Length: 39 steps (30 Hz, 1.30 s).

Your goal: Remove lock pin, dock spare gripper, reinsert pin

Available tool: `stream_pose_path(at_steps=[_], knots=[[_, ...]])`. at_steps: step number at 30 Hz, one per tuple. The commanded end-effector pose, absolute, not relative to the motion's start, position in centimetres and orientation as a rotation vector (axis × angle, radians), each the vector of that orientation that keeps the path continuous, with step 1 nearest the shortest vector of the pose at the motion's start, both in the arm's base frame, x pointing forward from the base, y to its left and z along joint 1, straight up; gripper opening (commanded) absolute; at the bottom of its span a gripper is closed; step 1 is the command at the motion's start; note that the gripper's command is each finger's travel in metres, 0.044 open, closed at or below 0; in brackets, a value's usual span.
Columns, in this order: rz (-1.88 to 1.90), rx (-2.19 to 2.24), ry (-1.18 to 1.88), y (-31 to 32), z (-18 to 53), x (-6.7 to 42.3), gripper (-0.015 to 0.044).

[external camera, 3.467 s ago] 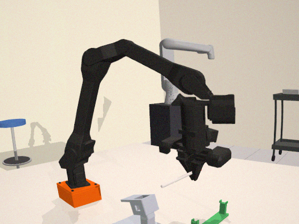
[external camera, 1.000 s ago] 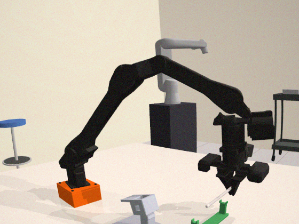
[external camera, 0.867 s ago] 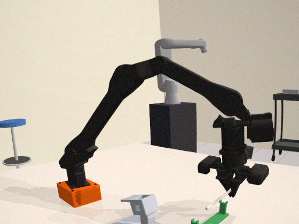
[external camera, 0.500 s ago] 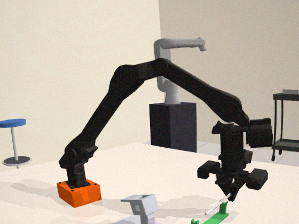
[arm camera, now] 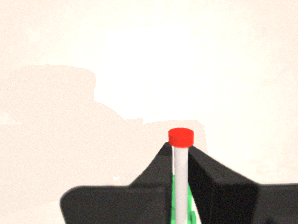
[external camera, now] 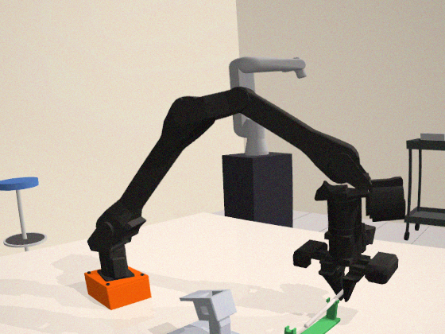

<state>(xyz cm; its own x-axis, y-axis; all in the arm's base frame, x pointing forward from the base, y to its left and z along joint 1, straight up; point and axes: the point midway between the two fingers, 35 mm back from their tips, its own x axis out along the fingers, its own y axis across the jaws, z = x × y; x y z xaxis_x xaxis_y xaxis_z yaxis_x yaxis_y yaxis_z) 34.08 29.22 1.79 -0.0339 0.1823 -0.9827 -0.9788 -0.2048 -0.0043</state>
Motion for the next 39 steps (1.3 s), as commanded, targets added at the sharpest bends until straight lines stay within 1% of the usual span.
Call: stream_pose_path(at_steps=[1, 4, 5, 9, 37, 39], knots=[[1.451, -1.208, 0.976, 29.2, 1.8, 34.1, 0.0105], [1.451, -1.208, 0.976, 29.2, 1.8, 34.1, 0.0184], [1.451, -1.208, 0.976, 29.2, 1.8, 34.1, 0.02], [1.451, -1.208, 0.976, 29.2, 1.8, 34.1, 0.02], [1.463, -1.206, 1.008, 28.5, 9.3, 33.2, 0.02], [1.464, -1.206, 1.01, 28.5, 8.5, 33.1, 0.0253]])
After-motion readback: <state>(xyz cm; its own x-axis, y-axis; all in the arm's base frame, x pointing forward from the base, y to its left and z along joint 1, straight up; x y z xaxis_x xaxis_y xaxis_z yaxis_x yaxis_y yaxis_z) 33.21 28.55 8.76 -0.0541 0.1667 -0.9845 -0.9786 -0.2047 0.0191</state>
